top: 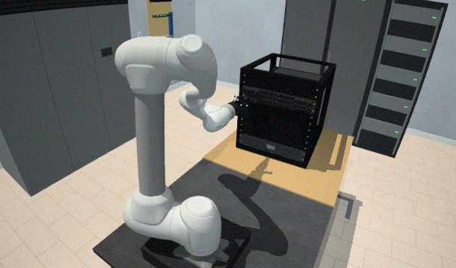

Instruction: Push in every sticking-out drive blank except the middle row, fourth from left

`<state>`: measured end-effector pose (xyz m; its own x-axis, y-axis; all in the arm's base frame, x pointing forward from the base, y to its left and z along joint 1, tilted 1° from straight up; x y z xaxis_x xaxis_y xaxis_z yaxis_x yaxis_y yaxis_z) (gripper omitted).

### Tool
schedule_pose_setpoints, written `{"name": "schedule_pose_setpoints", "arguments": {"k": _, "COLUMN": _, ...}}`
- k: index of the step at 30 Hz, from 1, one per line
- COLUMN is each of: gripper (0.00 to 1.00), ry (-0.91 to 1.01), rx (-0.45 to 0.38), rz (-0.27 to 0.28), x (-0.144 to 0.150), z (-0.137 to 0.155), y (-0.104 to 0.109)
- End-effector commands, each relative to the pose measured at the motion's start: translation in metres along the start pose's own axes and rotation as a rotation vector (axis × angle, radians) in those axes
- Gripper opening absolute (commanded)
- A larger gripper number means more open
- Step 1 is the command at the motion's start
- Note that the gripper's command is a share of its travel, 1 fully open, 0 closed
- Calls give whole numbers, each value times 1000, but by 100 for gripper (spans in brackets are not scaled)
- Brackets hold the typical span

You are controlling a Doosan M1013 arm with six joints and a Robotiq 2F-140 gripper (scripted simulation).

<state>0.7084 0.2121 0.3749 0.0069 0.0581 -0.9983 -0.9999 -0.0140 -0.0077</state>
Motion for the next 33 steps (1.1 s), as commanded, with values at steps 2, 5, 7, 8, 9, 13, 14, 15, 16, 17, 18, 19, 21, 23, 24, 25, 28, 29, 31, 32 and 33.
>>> {"name": "schedule_pose_setpoints", "arguments": {"k": 2, "gripper": 10, "ry": -1, "rx": 0, "rz": -1, "x": -1, "z": 0, "y": 0}}
{"name": "schedule_pose_setpoints", "arguments": {"k": 5, "gripper": 10, "ry": -1, "rx": 0, "rz": -1, "x": -1, "z": 0, "y": 0}}
{"name": "schedule_pose_setpoints", "arguments": {"k": 7, "gripper": 10, "ry": -1, "rx": 0, "rz": -1, "x": -1, "z": 0, "y": 0}}
{"name": "schedule_pose_setpoints", "arguments": {"k": 8, "gripper": 10, "ry": -1, "rx": 0, "rz": -1, "x": -1, "z": 0, "y": 0}}
{"name": "schedule_pose_setpoints", "arguments": {"k": 9, "gripper": 10, "ry": -1, "rx": 0, "rz": -1, "x": -1, "z": 0, "y": 0}}
{"name": "schedule_pose_setpoints", "arguments": {"k": 13, "gripper": 10, "ry": -1, "rx": 0, "rz": -1, "x": -1, "z": -2, "y": 0}}
{"name": "schedule_pose_setpoints", "arguments": {"k": 14, "gripper": 10, "ry": -1, "rx": 0, "rz": -1, "x": -1, "z": -3, "y": 0}}
{"name": "schedule_pose_setpoints", "arguments": {"k": 15, "gripper": 10, "ry": -1, "rx": 0, "rz": -1, "x": -1, "z": -4, "y": 0}}
{"name": "schedule_pose_setpoints", "arguments": {"k": 16, "gripper": 10, "ry": -1, "rx": 0, "rz": -1, "x": -2, "z": -5, "y": 0}}
{"name": "schedule_pose_setpoints", "arguments": {"k": 17, "gripper": 10, "ry": -1, "rx": 0, "rz": -1, "x": -2, "z": -6, "y": 0}}
{"name": "schedule_pose_setpoints", "arguments": {"k": 18, "gripper": 10, "ry": -1, "rx": 0, "rz": -1, "x": -2, "z": -8, "y": 1}}
{"name": "schedule_pose_setpoints", "arguments": {"k": 19, "gripper": 10, "ry": -1, "rx": 0, "rz": -1, "x": -2, "z": -8, "y": 1}}
{"name": "schedule_pose_setpoints", "arguments": {"k": 21, "gripper": 10, "ry": -1, "rx": 0, "rz": -1, "x": -2, "z": -10, "y": 1}}
{"name": "schedule_pose_setpoints", "arguments": {"k": 23, "gripper": 10, "ry": -1, "rx": 0, "rz": -1, "x": -3, "z": -13, "y": 1}}
{"name": "schedule_pose_setpoints", "arguments": {"k": 24, "gripper": 10, "ry": -1, "rx": 0, "rz": -1, "x": -4, "z": -16, "y": 1}}
{"name": "schedule_pose_setpoints", "arguments": {"k": 25, "gripper": 10, "ry": -1, "rx": 0, "rz": -1, "x": -4, "z": -18, "y": 1}}
{"name": "schedule_pose_setpoints", "arguments": {"k": 28, "gripper": 10, "ry": -1, "rx": 0, "rz": -1, "x": -5, "z": -27, "y": 2}}
{"name": "schedule_pose_setpoints", "arguments": {"k": 29, "gripper": 10, "ry": -1, "rx": 0, "rz": -1, "x": -6, "z": -30, "y": 2}}
{"name": "schedule_pose_setpoints", "arguments": {"k": 31, "gripper": 10, "ry": -1, "rx": 0, "rz": -1, "x": -7, "z": -37, "y": 3}}
{"name": "schedule_pose_setpoints", "arguments": {"k": 32, "gripper": 10, "ry": -1, "rx": 0, "rz": -1, "x": -8, "z": -40, "y": 3}}
{"name": "schedule_pose_setpoints", "arguments": {"k": 33, "gripper": 10, "ry": -1, "rx": 0, "rz": -1, "x": -8, "z": -44, "y": 4}}
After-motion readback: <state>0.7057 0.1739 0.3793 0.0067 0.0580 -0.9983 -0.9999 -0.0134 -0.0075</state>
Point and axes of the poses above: the point where the finger pads meet when closed, its own y axis back along the fingers, its own x axis across the jaws, z = x × y, the point moved 9 cm from there along y, back along the fingers, and after that the axes turned 4 degrees about -y, right-handed, at the moved point
